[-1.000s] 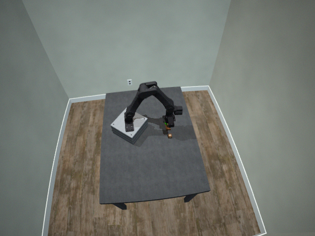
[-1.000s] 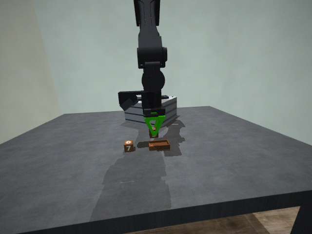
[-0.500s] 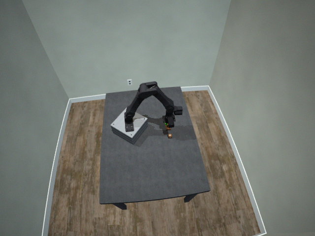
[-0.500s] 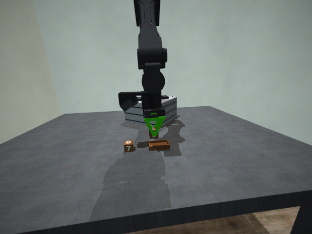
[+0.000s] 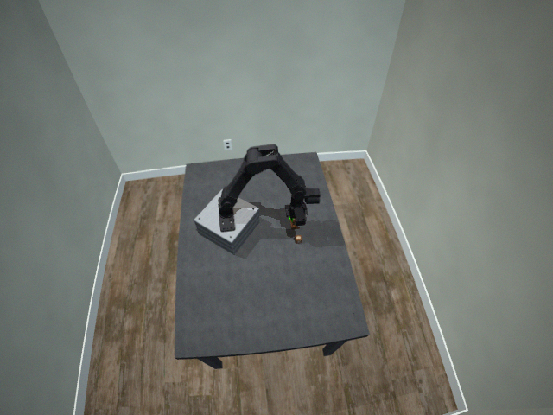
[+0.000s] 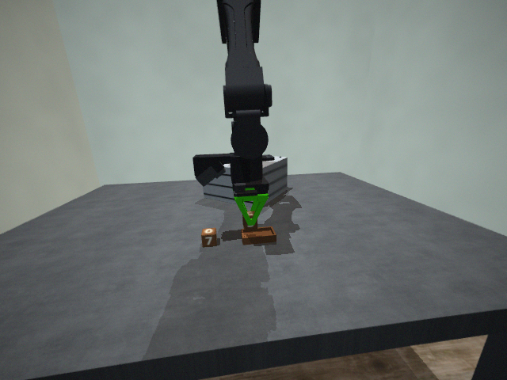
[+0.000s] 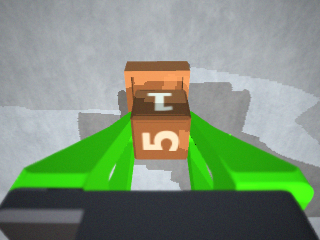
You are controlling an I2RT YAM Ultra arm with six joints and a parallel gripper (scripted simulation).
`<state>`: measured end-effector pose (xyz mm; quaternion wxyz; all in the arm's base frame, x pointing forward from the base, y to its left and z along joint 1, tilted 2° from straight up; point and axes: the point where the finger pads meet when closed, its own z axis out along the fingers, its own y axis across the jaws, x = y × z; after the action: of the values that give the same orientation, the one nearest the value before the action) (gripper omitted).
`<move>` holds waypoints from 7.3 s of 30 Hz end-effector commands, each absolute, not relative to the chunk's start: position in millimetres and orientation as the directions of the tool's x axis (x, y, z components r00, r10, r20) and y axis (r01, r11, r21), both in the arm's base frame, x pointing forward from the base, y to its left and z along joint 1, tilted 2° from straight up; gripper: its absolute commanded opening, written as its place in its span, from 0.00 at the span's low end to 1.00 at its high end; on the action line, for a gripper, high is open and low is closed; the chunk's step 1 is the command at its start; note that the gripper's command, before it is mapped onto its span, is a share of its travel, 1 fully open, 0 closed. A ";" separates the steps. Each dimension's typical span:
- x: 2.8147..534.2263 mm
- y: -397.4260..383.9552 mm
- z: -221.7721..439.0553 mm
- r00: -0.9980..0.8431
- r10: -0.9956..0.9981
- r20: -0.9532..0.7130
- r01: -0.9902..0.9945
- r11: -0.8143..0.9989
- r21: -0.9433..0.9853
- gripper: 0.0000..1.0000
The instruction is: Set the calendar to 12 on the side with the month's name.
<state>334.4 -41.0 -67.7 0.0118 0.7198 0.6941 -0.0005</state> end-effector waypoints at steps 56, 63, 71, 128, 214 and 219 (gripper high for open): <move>339.3 -42.0 -78.3 0.036 0.999 -0.020 0.999 -0.035 0.034 0.26; 339.3 -42.0 -80.4 0.036 0.999 -0.020 0.999 -0.035 0.034 0.26; 339.4 -42.1 -84.2 0.036 0.999 -0.020 0.999 -0.035 0.034 0.26; 339.5 -42.2 -86.7 0.036 0.999 -0.020 0.999 -0.035 0.034 0.26; 336.9 -40.3 3.5 0.036 0.999 -0.020 0.999 -0.035 0.034 1.00; 336.9 -40.3 3.5 0.035 0.999 -0.020 0.999 -0.035 0.034 1.00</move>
<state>336.5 -40.3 -0.2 0.0176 0.7195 0.6943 0.0043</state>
